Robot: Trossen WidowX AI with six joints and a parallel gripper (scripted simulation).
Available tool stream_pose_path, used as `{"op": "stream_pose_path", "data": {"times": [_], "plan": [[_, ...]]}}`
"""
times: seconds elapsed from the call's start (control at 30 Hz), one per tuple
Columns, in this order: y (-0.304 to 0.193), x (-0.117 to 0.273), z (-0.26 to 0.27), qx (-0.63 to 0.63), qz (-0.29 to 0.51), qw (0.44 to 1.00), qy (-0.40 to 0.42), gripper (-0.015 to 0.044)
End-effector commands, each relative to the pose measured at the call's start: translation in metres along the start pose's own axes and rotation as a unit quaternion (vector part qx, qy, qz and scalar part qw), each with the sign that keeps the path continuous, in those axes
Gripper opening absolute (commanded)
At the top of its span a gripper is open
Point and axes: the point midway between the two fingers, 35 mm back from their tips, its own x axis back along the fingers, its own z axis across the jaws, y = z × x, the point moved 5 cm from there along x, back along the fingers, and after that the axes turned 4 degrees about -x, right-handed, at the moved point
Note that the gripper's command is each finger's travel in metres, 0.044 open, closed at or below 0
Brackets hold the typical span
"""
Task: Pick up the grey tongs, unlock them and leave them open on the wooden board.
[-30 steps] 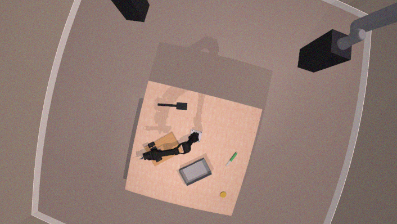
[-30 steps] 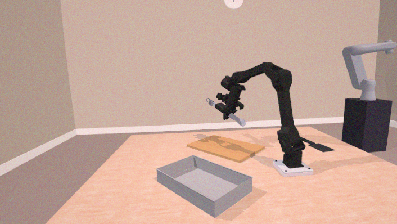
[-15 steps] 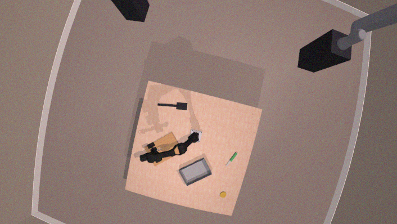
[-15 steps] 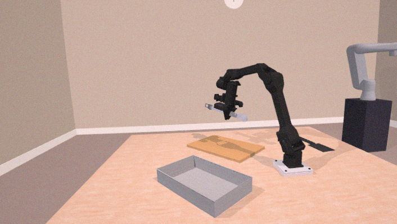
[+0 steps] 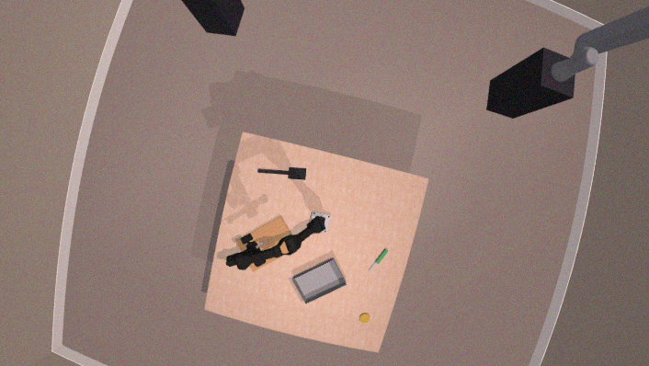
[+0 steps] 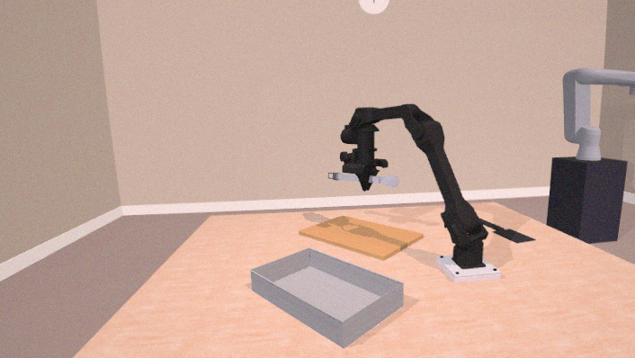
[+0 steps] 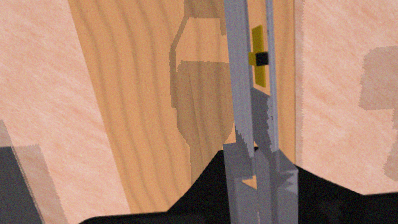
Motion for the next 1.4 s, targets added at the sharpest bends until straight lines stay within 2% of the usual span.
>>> {"op": "stream_pose_path", "data": {"times": [0.0, 0.3, 1.37], "plan": [[0.0, 0.002, 0.0, 0.004, 0.005, 1.0, -0.003, -0.015], [0.001, -0.002, 0.0, 0.004, 0.005, 1.0, -0.003, -0.015], [0.006, -0.054, -0.001, 0.004, 0.005, 1.0, -0.003, -0.015]]}}
